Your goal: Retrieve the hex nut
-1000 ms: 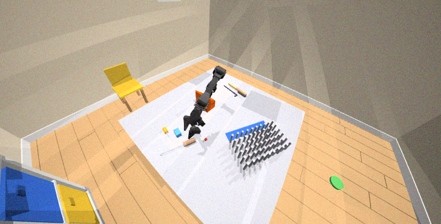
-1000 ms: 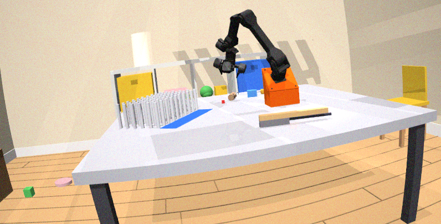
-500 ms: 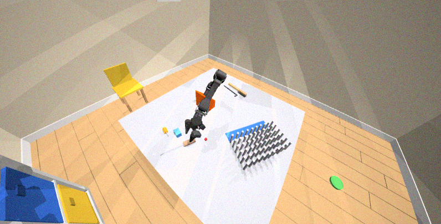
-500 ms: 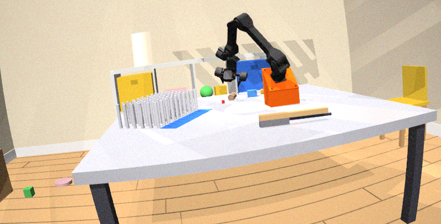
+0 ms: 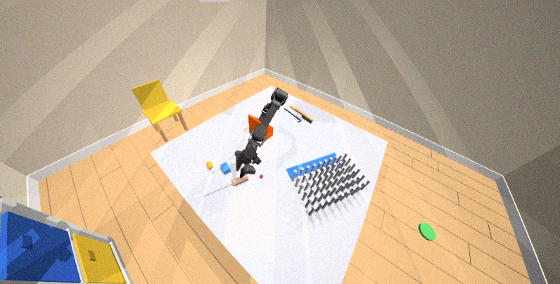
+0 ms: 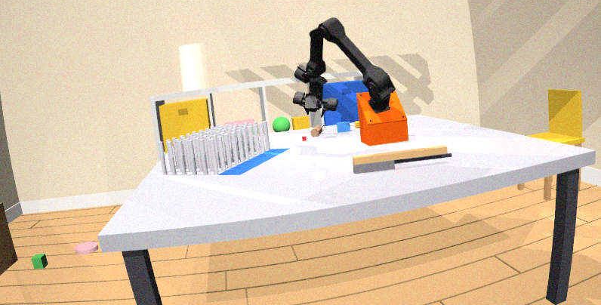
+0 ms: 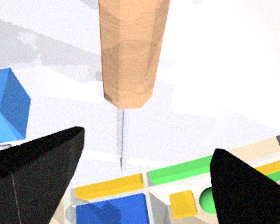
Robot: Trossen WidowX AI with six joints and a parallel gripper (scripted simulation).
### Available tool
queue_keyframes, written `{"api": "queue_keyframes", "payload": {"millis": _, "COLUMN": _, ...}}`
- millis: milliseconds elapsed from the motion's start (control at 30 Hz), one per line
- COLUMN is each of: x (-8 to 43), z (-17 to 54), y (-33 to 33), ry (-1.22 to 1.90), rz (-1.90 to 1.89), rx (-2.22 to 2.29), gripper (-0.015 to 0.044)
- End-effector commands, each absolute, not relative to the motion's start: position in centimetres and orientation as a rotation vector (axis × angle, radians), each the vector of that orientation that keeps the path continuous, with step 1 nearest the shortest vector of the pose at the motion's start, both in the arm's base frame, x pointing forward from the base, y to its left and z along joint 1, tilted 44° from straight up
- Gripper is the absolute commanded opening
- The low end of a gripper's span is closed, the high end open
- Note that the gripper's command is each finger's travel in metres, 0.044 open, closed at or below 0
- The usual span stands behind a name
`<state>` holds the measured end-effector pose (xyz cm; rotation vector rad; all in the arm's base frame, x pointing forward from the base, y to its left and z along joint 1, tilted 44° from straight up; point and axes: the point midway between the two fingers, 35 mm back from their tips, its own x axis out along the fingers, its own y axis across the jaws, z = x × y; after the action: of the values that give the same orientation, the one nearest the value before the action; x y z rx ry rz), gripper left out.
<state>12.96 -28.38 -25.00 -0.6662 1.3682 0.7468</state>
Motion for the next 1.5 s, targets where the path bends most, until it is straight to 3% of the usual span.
{"api": "queue_keyframes", "payload": {"millis": 0, "x": 13.0, "z": -25.0, "y": -28.4, "ry": 1.365, "rz": 0.741, "rx": -0.665, "gripper": 0.028}}
{"api": "queue_keyframes", "payload": {"millis": 1467, "x": 14.1, "z": -29.9, "y": -23.7, "ry": 1.362, "rz": 0.742, "rx": -0.663, "gripper": 0.028}}
